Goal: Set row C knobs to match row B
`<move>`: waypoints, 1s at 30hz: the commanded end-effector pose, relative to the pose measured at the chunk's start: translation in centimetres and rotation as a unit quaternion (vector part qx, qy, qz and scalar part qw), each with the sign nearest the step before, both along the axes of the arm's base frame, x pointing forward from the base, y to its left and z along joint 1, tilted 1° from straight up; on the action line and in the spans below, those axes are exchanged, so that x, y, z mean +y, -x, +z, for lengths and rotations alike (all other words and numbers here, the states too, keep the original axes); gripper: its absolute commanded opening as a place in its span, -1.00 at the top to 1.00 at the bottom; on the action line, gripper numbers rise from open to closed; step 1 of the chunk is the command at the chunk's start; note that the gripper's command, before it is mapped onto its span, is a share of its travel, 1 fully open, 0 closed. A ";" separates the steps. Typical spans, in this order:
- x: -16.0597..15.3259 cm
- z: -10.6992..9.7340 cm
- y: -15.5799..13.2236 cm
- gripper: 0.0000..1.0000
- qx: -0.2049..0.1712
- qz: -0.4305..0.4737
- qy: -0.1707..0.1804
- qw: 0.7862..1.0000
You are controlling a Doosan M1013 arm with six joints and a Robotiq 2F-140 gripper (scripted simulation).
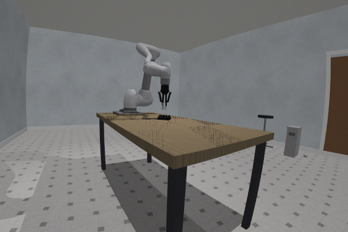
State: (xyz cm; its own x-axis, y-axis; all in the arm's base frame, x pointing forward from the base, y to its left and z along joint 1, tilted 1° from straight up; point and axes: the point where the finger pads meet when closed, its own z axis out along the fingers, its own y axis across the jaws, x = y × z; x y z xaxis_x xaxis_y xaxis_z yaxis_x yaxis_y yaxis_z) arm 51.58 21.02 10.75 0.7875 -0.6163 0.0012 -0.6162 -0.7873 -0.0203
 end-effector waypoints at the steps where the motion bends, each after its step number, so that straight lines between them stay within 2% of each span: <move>1: 0.0 0.0 0.0 0.77 0.000 0.000 0.000 1.000; 30: 0.0 -0.9 0.0 0.77 0.000 0.000 0.000 1.000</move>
State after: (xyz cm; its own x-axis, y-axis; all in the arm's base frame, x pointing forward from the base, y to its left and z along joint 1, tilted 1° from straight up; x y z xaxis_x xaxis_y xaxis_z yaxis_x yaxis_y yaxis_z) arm 51.59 21.04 10.02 0.7874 -0.6164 0.0013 -0.6163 -0.7873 -0.0202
